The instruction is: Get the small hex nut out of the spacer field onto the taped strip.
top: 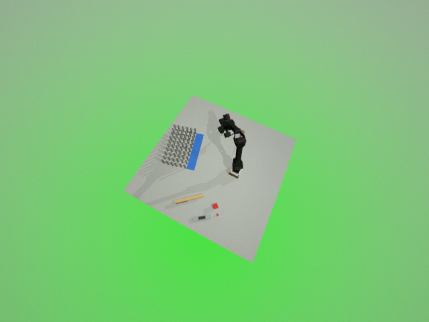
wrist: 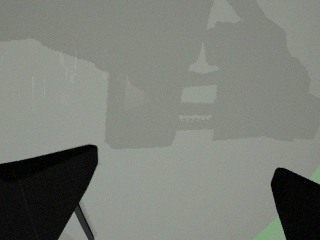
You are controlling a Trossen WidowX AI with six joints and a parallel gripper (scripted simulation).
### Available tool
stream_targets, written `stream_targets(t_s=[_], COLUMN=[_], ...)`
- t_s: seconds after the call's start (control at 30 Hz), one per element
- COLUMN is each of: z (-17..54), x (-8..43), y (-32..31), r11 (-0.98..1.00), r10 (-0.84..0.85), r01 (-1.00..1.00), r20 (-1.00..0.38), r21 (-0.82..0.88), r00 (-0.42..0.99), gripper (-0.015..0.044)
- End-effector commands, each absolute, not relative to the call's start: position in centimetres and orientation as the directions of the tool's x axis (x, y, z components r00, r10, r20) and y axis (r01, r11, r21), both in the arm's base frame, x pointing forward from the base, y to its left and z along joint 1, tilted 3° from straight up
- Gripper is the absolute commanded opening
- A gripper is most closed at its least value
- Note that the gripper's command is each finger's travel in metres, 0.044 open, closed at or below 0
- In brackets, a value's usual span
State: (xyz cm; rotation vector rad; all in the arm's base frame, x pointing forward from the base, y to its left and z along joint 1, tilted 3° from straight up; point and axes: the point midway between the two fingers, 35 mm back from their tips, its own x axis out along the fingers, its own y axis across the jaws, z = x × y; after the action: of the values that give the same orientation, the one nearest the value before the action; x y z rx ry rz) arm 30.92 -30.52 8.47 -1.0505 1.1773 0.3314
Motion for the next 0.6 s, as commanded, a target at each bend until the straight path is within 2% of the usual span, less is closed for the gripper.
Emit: stream_targets(t_s=[0.0, 0.27, 0.57], z=[8.2, 8.1, 8.1], x=[25.6, 20.0, 13.3], y=[-35.5, -38.8, -41.0], r11=[0.300, 0.076, -0.199], r10=[-0.265, -0.195, -0.085], r01=[-0.896, -0.985, -0.980], r20=[-0.931, -0.971, -0.996], r21=[-0.328, -0.153, -0.019], r00=[0.252, 0.136, 0.036], gripper=[0.0440, 0.0440, 0.0440])
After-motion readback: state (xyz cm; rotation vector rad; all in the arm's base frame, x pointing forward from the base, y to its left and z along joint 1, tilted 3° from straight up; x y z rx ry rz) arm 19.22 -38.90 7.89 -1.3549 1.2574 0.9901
